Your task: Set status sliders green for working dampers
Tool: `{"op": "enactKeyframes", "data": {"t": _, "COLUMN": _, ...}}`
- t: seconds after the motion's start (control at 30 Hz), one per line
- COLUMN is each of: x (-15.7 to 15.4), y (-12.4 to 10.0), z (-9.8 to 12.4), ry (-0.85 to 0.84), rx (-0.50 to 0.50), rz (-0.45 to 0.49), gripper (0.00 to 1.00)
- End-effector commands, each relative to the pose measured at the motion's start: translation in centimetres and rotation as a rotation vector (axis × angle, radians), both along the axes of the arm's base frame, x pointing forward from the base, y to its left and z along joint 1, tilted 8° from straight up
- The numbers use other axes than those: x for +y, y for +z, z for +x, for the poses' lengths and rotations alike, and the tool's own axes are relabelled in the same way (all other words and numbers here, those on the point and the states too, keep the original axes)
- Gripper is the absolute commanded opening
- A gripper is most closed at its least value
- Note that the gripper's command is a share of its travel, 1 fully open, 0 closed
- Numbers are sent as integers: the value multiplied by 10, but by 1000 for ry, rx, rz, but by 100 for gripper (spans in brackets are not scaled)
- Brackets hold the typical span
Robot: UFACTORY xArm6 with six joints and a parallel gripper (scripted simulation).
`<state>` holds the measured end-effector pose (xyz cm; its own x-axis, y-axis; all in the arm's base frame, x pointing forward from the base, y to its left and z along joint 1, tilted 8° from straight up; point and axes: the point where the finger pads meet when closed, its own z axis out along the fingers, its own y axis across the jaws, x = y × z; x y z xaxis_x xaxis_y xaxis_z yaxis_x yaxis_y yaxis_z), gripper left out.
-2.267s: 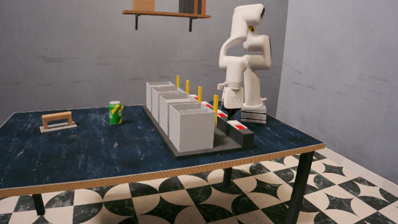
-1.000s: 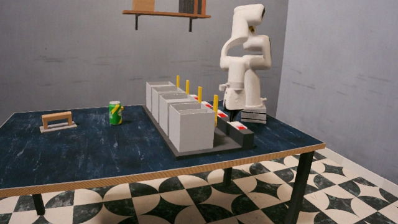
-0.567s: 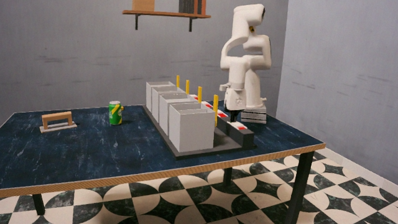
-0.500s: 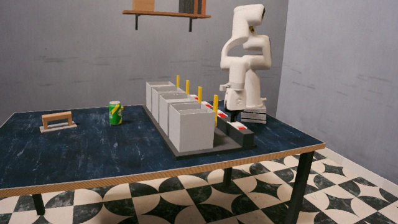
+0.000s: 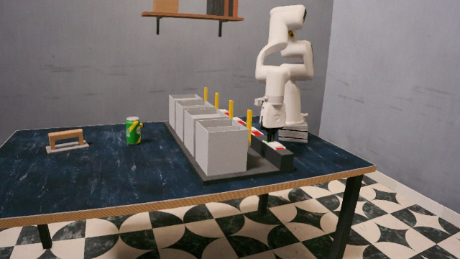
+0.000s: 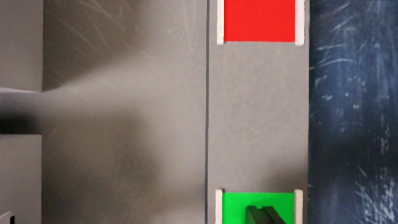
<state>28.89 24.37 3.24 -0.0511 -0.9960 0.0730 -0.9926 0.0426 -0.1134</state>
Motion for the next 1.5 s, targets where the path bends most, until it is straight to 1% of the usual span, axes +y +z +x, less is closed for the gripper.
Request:
{"op": "enactKeyframes", "data": {"t": 0.0, "x": 3, "y": 1, "z": 1, "ry": 0, "rx": -3, "rz": 3, "gripper": 0}}
{"op": "enactKeyframes", "data": {"t": 1.47, "x": 12, "y": 0, "z": 2, "ry": 0, "rx": -3, "rz": 3, "gripper": 0}}
